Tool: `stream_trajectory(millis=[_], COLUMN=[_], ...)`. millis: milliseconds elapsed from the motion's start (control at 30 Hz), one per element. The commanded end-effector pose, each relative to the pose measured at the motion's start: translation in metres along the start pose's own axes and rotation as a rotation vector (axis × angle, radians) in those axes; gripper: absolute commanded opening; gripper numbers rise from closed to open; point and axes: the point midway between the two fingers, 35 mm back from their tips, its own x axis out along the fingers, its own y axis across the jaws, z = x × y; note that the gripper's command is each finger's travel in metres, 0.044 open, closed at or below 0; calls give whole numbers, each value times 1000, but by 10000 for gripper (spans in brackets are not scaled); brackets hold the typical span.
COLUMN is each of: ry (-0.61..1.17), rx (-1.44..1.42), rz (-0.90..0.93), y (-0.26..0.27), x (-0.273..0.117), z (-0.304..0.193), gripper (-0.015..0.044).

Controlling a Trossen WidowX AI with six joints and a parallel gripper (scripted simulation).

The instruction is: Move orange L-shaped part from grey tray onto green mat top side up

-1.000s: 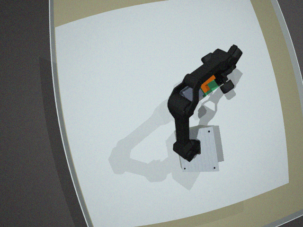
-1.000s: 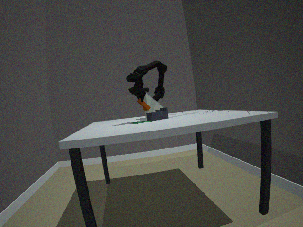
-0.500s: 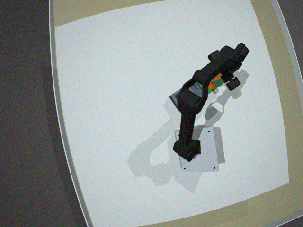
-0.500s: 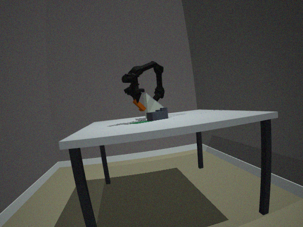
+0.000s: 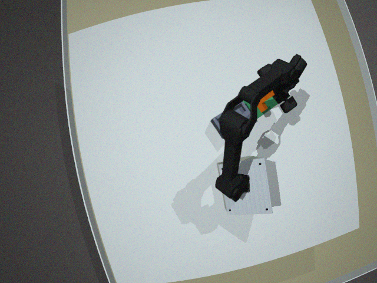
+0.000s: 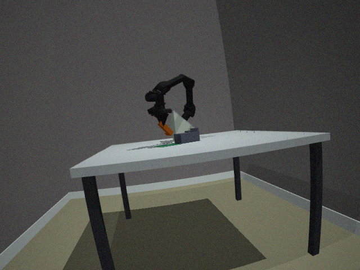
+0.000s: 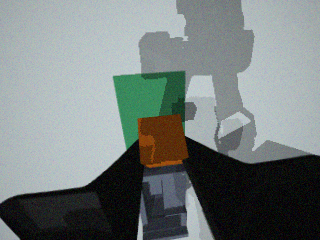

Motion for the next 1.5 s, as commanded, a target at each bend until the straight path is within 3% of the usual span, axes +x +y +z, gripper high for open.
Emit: stream_trajectory(millis=[0, 1067, 1467], ry=[3, 5, 4], rx=[4, 4, 1], rz=[3, 4, 0], y=[0, 0, 0], x=[6, 58, 58], z=[0, -1, -1], gripper=[0, 0, 0])
